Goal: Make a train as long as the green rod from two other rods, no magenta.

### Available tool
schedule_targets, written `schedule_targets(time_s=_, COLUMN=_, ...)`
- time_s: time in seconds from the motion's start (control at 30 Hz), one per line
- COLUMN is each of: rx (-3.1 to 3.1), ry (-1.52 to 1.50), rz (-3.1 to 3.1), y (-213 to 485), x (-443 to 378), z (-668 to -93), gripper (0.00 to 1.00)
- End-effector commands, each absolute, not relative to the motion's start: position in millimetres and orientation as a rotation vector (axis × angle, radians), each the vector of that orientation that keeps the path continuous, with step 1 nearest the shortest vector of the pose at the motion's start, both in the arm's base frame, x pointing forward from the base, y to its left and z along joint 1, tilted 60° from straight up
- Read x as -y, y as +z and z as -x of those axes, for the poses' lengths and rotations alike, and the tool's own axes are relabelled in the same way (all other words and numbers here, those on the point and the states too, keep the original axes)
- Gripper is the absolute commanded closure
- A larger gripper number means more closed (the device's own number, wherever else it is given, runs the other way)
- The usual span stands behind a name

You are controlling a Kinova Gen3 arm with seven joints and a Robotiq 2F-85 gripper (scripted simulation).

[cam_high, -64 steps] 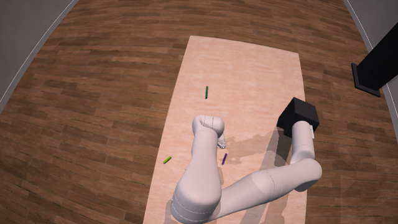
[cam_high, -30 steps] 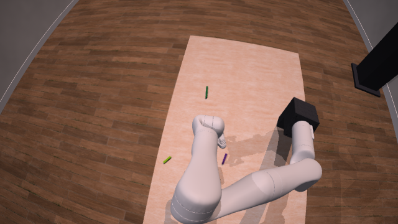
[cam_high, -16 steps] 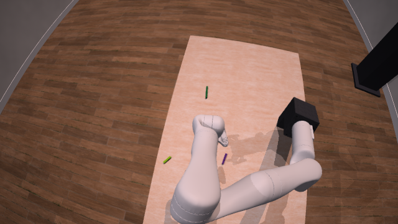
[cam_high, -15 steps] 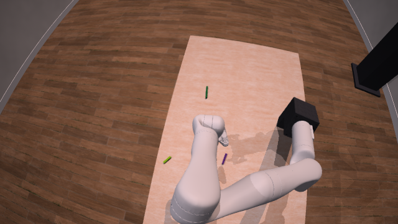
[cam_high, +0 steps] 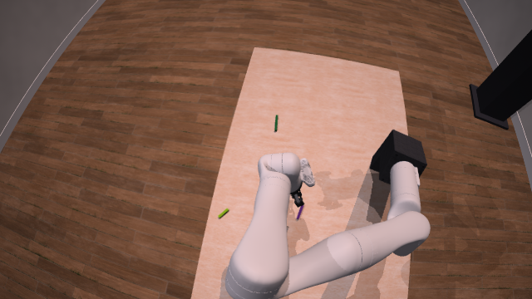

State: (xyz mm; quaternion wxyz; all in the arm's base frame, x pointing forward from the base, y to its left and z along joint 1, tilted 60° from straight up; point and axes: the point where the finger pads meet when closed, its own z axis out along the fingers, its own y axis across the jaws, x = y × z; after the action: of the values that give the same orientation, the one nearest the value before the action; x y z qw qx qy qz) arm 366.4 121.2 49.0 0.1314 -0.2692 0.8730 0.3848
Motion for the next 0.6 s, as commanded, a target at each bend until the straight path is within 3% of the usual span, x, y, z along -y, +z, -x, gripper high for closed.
schedule_targets(time_s=0.0, rx=-2.583, ry=1.074, rz=0.853, y=36.2, x=-112.8, z=-352.3, gripper=0.00)
schedule_targets(time_s=0.57, rx=-2.712, ry=0.673, rz=1.387, y=-27.4, x=-17.2, z=-304.3, gripper=0.00)
